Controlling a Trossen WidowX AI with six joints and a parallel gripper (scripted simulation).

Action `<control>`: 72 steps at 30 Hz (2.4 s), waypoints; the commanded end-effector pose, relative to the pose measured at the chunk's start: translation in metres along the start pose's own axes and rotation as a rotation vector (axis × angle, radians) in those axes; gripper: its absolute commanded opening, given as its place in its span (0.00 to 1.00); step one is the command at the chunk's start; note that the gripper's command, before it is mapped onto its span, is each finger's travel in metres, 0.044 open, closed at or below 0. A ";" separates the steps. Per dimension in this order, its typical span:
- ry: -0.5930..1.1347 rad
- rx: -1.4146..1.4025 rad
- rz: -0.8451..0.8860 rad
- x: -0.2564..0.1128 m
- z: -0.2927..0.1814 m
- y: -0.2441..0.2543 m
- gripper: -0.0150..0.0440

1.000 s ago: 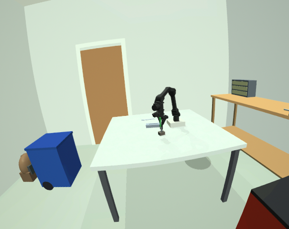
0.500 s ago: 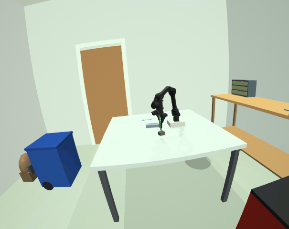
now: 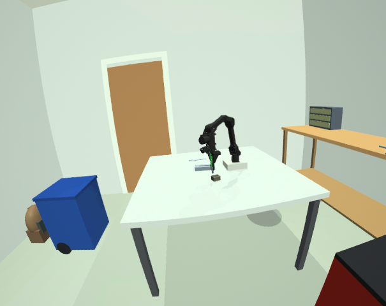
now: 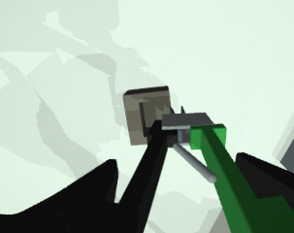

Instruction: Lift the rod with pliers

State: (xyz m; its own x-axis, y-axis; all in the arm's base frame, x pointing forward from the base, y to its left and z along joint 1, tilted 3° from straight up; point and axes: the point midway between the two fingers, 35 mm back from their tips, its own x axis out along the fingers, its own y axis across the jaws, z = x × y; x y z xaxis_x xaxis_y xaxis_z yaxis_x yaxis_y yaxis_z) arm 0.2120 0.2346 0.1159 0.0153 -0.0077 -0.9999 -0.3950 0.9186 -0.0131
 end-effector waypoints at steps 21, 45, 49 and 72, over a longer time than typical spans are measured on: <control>0.000 0.060 0.001 -0.002 0.007 -0.038 0.80; -0.002 0.120 -0.002 -0.003 0.011 -0.076 0.80; -0.003 0.130 -0.002 -0.003 0.011 -0.082 0.80; -0.005 0.187 -0.005 -0.005 0.009 -0.117 0.80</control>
State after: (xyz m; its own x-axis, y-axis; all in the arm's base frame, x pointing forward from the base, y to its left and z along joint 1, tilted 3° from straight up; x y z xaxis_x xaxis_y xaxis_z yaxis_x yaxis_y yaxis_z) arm 0.2649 0.1367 0.1222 0.0216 -0.0073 -0.9997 -0.2237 0.9746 -0.0119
